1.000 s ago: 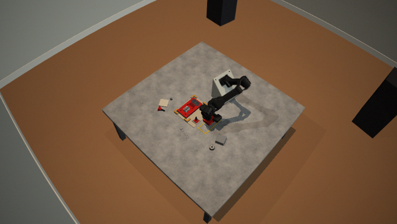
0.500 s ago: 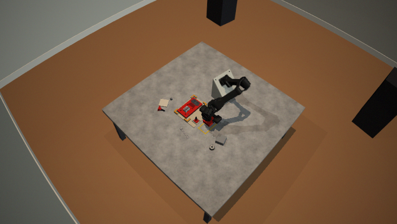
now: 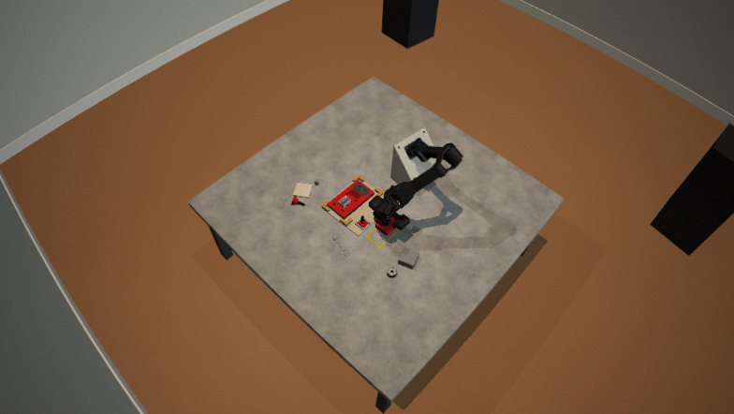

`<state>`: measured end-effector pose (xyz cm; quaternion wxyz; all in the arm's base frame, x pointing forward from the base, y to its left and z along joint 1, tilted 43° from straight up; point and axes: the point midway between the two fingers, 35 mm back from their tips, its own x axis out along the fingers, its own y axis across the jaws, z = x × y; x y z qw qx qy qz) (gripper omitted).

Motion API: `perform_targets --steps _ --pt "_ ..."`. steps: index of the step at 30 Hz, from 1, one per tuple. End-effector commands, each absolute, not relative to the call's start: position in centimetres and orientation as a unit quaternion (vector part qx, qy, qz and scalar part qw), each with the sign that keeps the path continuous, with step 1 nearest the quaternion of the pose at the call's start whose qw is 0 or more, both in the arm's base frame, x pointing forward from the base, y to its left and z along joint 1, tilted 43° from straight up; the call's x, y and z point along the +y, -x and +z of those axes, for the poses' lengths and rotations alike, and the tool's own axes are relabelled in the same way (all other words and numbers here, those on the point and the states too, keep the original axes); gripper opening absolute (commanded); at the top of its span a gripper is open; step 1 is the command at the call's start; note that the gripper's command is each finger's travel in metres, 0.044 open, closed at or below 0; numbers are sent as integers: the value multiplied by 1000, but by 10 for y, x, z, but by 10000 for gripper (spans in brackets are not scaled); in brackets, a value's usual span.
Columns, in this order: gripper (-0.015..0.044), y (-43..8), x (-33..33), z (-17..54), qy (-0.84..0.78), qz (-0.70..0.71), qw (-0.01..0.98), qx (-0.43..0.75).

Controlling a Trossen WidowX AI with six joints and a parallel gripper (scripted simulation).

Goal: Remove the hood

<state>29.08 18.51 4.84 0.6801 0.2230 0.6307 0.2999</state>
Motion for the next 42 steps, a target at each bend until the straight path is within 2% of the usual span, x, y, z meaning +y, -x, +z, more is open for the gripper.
perform_targets --steps 1,42 --pt "0 -290 186 45 -224 296 680 632" --pt "0 -289 204 27 -225 297 680 632"
